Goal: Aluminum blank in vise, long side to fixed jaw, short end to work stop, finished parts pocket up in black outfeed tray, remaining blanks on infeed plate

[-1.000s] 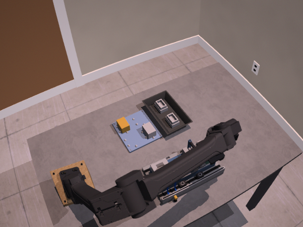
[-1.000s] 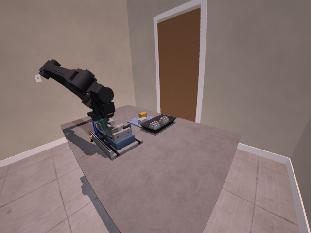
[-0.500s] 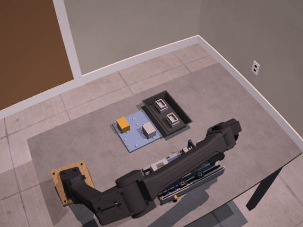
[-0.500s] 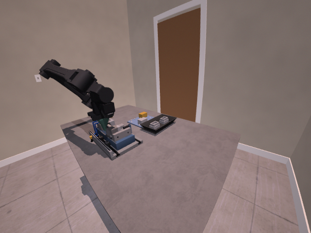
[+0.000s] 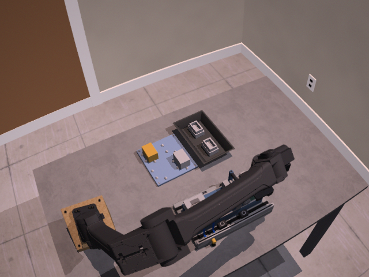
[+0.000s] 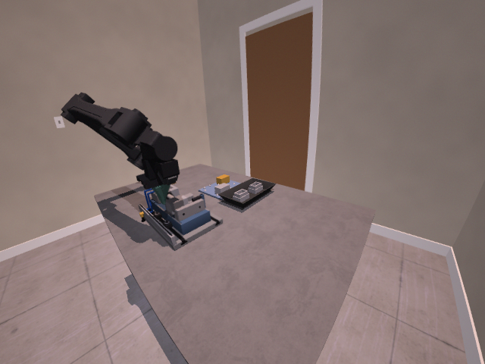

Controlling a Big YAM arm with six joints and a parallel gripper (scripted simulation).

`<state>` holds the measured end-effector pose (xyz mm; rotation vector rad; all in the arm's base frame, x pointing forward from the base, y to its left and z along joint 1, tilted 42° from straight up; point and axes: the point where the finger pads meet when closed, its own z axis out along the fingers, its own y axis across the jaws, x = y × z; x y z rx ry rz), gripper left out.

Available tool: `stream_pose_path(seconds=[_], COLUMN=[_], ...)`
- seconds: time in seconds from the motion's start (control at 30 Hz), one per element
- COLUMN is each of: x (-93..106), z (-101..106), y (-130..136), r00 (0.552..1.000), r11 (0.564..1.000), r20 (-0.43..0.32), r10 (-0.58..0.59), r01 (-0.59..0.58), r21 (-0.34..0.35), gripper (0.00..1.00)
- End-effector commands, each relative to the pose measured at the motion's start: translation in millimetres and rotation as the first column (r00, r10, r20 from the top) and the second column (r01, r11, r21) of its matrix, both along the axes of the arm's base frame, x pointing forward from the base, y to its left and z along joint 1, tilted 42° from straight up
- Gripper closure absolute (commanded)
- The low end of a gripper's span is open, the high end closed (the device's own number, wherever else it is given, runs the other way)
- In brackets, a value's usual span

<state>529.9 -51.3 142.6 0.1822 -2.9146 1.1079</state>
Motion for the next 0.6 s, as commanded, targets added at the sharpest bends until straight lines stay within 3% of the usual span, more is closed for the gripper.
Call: stream_pose_path(seconds=[0.0,0.57], x=[12.2,19.8], z=[9,21], y=[8,8], r00=[0.999,0.998], r11=[1.0,1.0], r20=[0.033,0.063], r10=[0.023,0.021], r01=[-0.023,-0.021], r21=[0.001,0.005], gripper=[1.0,1.0])
